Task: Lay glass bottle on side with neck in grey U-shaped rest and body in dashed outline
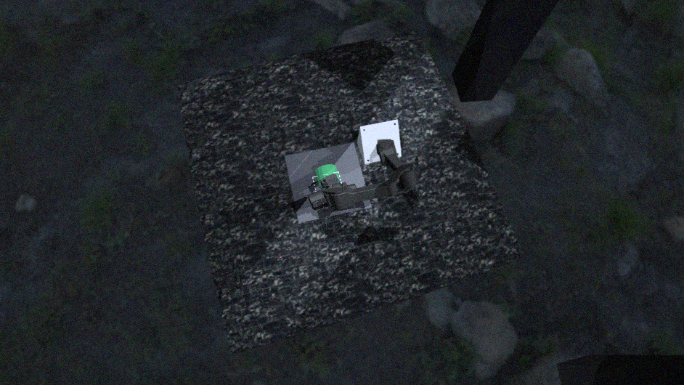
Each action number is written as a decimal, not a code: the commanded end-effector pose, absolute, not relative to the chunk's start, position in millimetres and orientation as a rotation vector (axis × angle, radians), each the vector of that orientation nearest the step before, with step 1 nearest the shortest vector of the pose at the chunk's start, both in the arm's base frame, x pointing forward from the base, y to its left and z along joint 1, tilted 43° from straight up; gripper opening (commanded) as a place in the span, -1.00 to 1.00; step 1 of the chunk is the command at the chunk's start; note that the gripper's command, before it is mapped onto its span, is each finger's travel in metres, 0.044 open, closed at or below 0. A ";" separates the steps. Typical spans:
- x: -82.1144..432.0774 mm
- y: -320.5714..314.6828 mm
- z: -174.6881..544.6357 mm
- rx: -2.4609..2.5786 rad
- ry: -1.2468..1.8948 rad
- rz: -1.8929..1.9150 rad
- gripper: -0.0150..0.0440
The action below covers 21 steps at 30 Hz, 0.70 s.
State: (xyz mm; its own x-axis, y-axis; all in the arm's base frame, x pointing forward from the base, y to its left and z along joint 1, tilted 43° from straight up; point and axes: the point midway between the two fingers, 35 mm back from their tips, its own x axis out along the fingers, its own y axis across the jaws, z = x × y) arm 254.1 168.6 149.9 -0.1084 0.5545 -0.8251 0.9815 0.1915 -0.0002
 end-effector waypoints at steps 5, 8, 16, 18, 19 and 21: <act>254.1 168.6 150.0 1.450 1.759 -0.765 -0.06; 254.1 168.6 150.0 1.450 1.759 -0.765 -0.06; 254.1 168.6 150.0 1.450 1.759 -0.765 0.39; 254.1 168.6 150.0 1.450 1.759 -0.765 0.56; 254.1 168.6 150.0 1.450 1.759 -0.765 0.65; 254.1 168.6 150.0 1.450 1.759 -0.765 0.83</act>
